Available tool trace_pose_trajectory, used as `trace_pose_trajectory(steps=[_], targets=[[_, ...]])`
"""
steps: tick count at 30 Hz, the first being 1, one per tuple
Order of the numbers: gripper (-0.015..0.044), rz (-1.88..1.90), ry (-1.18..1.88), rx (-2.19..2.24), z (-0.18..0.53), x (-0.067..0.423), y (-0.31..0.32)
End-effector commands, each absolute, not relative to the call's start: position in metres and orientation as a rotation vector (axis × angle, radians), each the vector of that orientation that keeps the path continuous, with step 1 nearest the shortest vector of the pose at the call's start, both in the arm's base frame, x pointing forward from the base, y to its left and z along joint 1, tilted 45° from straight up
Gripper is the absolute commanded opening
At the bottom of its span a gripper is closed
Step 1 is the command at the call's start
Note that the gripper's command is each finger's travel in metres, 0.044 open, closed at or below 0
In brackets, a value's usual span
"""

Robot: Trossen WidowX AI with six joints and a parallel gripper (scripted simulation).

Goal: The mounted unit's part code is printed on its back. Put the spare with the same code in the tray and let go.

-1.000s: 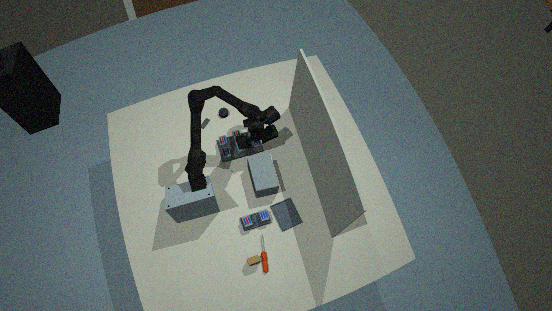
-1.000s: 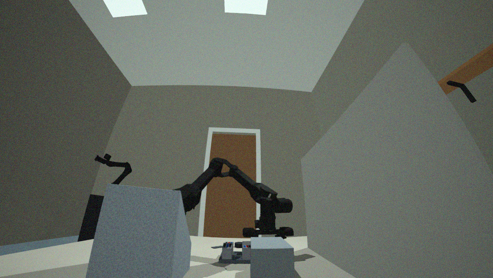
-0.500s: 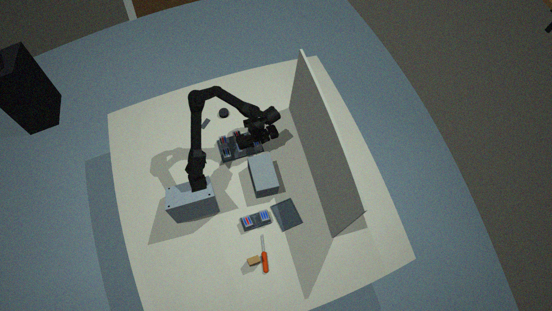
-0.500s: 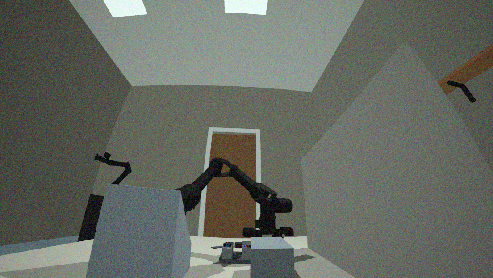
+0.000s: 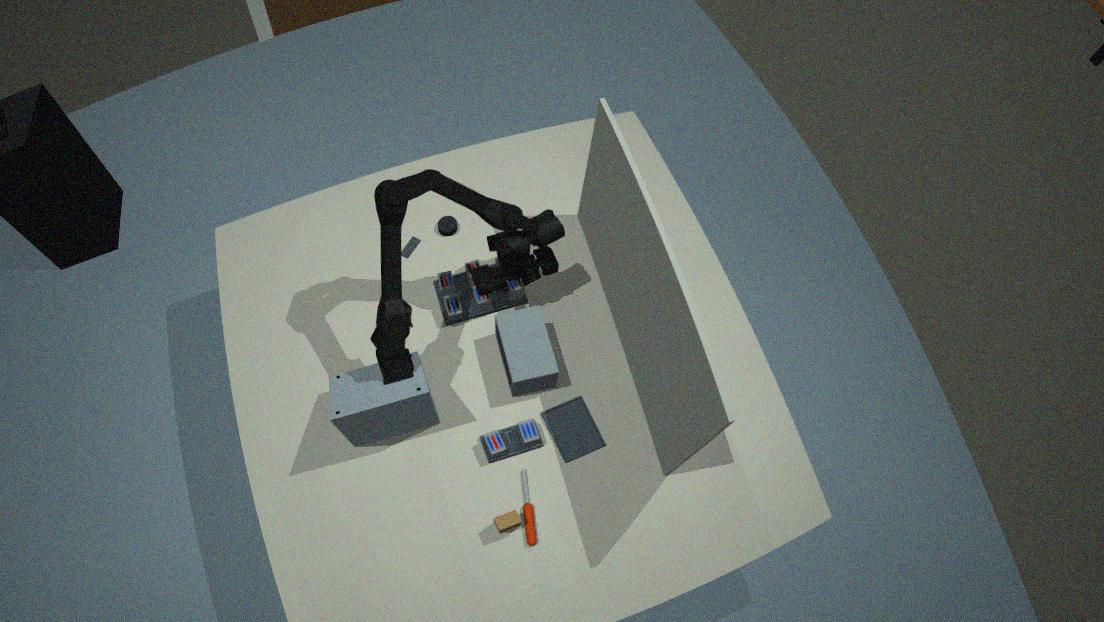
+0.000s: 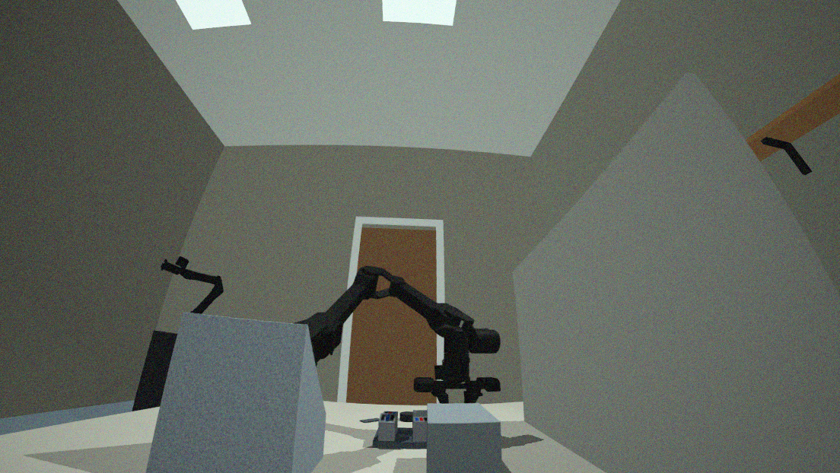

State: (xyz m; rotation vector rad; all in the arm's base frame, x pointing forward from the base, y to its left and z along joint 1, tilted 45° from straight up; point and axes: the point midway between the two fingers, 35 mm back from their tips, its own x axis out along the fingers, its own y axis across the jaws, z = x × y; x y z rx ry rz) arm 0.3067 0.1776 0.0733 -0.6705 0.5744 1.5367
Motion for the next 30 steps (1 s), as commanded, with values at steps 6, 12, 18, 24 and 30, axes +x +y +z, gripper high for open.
trace_pose_trajectory(steps=[6,12,18,24,30], targets=[[0.0,1.527,0.559,-0.674,0.114,0.309,0.14],[0.0,1.519,0.567,-0.676,0.114,0.31,0.138],[0.0,1.522,0.567,-0.678,0.139,0.313,0.114],[0.0,1.526,0.563,-0.676,0.164,0.311,0.091],[0.0,1.523,0.566,-0.679,0.162,0.316,0.083]])
